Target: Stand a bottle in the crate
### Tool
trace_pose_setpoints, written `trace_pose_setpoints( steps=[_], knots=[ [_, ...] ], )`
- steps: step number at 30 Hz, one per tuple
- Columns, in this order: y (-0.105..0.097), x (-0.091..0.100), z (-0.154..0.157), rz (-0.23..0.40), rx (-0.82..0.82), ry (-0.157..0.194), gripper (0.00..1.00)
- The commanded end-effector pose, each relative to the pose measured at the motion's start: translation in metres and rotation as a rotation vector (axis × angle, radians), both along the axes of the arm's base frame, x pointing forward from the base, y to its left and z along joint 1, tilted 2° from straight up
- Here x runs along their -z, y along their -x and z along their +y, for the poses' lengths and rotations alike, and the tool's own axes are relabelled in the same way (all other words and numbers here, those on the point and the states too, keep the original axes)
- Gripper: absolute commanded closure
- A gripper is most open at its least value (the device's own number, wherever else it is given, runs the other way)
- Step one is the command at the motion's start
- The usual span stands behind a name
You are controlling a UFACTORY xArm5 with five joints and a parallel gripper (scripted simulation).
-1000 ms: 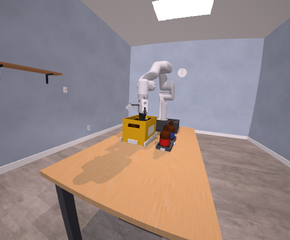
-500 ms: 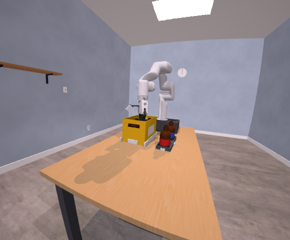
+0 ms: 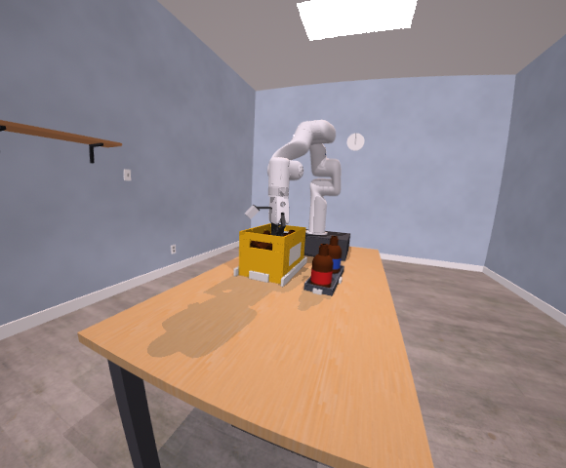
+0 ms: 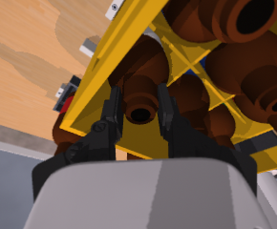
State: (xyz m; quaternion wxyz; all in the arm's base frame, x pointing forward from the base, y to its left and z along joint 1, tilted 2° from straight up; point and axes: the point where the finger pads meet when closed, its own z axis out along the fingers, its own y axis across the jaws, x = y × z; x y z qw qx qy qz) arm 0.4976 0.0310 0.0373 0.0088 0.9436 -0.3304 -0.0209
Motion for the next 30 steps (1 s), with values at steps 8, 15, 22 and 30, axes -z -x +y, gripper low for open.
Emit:
trace_pose_setpoints(
  steps=[8,15,22,30],
  knots=[
    [-0.0015,0.0002,0.0000,-0.005,0.000,0.000,1.00],
    [-0.0015,0.0004,0.0000,-0.005,0.000,0.000,1.00],
    [-0.0015,0.0004,0.0000,-0.005,0.000,0.000,1.00],
    [-0.0015,0.0004,0.0000,-0.005,0.000,0.000,0.35]
  ],
)
